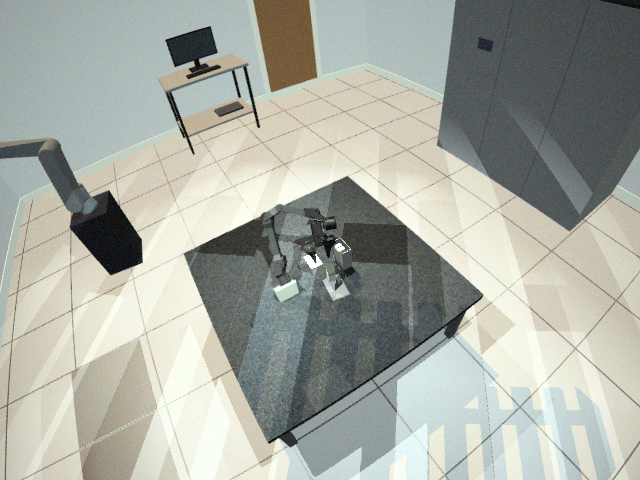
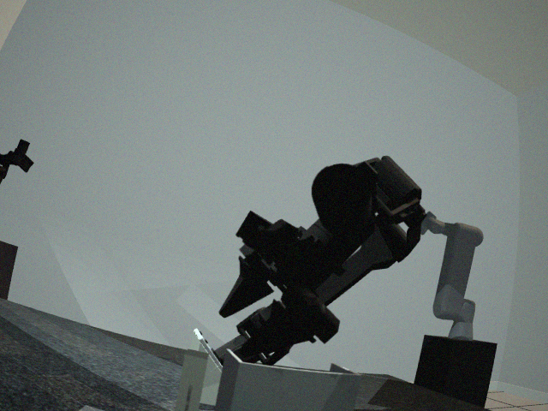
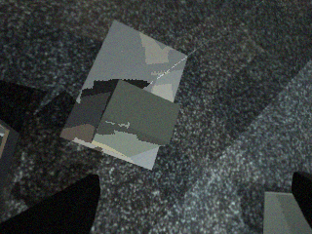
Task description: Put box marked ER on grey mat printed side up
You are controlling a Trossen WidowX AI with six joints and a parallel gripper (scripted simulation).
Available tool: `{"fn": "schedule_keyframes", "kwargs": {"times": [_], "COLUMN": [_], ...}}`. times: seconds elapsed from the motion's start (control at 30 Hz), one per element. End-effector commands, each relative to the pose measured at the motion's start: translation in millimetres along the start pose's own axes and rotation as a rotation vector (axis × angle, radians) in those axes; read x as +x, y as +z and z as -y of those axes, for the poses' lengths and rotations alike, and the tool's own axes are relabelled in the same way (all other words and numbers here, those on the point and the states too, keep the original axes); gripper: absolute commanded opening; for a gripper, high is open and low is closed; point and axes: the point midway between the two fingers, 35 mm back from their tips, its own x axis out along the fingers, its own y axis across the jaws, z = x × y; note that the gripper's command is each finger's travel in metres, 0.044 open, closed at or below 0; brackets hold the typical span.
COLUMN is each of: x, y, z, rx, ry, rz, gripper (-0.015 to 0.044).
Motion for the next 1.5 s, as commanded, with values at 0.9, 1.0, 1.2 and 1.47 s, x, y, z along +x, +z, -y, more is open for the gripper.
{"fn": "schedule_keyframes", "kwargs": {"times": [0.9,1.0,1.2,1.47], "x": [29,33,39,44], "y": [56,63,76,86], "z": [20,23,29,35], "rx": [0.159,0.179,0.223,0.258], "ry": [0.227,0.266,0.351,0.420], "rz": [-0.543,-0.589,-0.675,-0.735], "gripper": [0.0440,0.0440,0.0440,0.0440]}}
